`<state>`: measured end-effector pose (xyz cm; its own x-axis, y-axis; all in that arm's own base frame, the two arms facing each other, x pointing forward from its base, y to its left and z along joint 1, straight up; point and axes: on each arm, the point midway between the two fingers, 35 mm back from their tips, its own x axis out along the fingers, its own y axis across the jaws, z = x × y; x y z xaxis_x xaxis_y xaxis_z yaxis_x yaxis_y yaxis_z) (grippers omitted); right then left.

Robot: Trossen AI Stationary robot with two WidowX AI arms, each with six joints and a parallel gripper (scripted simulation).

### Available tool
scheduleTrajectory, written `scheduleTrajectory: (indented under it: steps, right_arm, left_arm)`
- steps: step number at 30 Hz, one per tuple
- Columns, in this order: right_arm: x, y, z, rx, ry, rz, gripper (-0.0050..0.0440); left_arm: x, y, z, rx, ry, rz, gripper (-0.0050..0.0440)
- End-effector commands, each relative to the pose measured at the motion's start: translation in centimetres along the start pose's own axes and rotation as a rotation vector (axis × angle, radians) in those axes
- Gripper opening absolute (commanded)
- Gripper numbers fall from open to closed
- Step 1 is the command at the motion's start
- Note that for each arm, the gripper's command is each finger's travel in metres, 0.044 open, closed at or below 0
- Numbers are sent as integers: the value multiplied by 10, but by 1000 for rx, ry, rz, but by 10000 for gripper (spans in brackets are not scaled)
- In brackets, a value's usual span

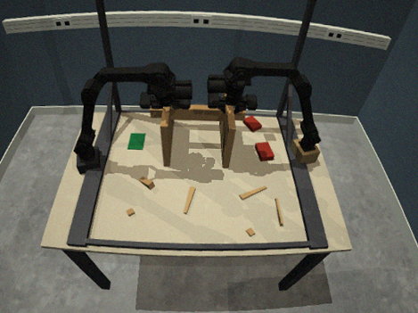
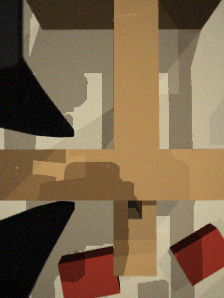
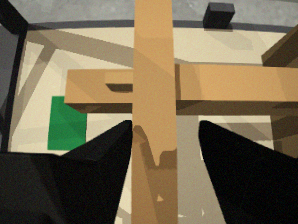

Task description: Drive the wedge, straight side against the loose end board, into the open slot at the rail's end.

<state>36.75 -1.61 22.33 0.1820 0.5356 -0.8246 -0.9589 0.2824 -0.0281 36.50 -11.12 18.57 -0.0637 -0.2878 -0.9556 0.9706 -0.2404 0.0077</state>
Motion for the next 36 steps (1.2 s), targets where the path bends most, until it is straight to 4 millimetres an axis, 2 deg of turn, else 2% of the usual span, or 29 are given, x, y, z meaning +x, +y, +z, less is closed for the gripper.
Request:
scheduleTrajectory:
  steps: [1,2,5,6,7,8,9,10,11,12,14,15,19,22,23,36]
  right_arm:
    - [-24,14,16,11,-11,-53,187]
    - [-30,9,20,-12,-11,-76,187]
    - [-24,7,17,-10,-10,-59,187]
    - [-25,-17,17,-72,4,-89,187]
    - [-35,24,24,41,-20,-81,187]
    - [-42,11,28,-12,-17,-116,187]
    - [-47,11,32,-13,-20,-132,187]
    - [-37,-16,26,-74,-1,-127,187]
    - [-52,26,36,33,-30,-139,187]
    - [-56,12,38,-15,-26,-162,187]
    - [-48,9,33,-12,-25,-137,187]
    - [-46,9,32,-6,-22,-130,187]
    - [-38,8,25,8,-11,-105,187]
    - [-39,9,26,5,-11,-108,187]
    - [-51,11,35,-26,-20,-147,187]
    - [-49,12,34,-25,-22,-141,187]
  left_arm:
    - [-3,-1,0,-4,-2,5,188]
    - [-3,-1,0,-4,-2,5,188]
    - [-3,-1,0,-4,-2,5,188]
    - [-3,-1,0,-4,-2,5,188]
    - [-3,-1,0,-4,-2,5,188]
    - [-3,-1,0,-4,-2,5,188]
    - [-3,-1,0,-4,-2,5,188]
    - [-3,-1,0,-4,-2,5,188]
    - [-3,-1,0,-4,-2,5,188]
    - [-3,-1,0,-4,-2,5,188]
    - [-3,-1,0,-4,-2,5,188]
    - [-14,-4,4,6,0,36,188]
    - [-16,-4,5,7,0,43,188]
    - [-16,-4,5,8,1,44,188]
    - [-18,-4,5,10,1,49,188]
    - [-39,-10,12,28,5,110,188]
